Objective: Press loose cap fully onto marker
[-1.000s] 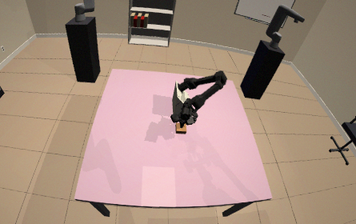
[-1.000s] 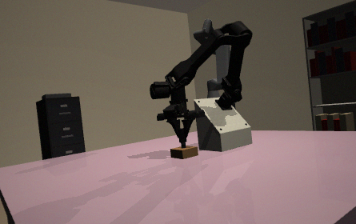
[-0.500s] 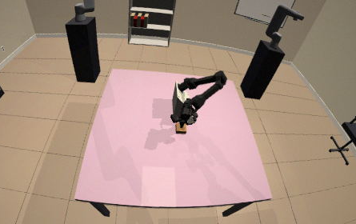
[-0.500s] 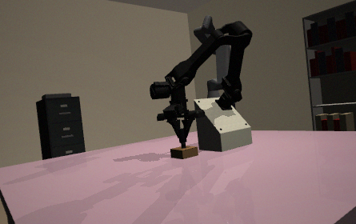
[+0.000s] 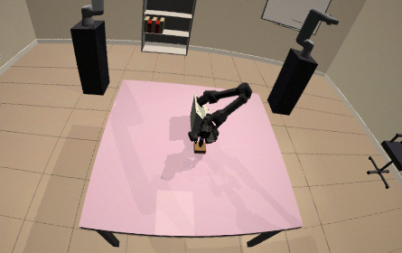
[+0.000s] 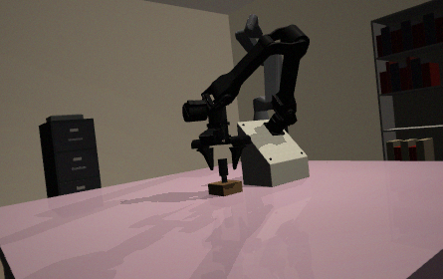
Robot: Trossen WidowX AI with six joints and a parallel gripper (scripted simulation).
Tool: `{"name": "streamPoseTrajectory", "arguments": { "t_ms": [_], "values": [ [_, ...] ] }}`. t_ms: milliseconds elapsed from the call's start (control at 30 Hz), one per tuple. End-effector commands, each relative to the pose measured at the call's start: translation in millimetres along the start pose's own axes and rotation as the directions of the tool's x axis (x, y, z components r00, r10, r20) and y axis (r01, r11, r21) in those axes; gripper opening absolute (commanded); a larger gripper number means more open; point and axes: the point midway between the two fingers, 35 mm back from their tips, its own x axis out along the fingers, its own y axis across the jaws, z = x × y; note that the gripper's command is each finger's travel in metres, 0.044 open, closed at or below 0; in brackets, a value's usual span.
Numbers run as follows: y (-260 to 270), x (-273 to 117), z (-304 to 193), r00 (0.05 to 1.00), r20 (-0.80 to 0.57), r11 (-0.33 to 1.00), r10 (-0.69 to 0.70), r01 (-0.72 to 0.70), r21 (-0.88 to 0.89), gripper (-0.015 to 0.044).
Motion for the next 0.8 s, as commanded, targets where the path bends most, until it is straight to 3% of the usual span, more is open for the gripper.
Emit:
{"name": "streamPoseTrajectory", "arguments": {
  "t_ms": [0,200,433,633,767],
  "values": [
    [0,-2,0,1.0,0.0,1.0,-0.001,0.001,0.0,0.044],
    [-1,-73,0,1.0,-0.001,1.0,-0.003,0.003,0.0,0.044],
    [-1,-75,0,1.0,-0.001,1.0,-0.003,0.003,0.0,0.044],
    [-2,-65,-4,1.0,0.0,0.946,0.0,0.0,0.326,0.0282],
    [-2,-64,-5,1.0,0.0,0.941,0.0,-0.001,0.339,0.0177]
  ]
}}
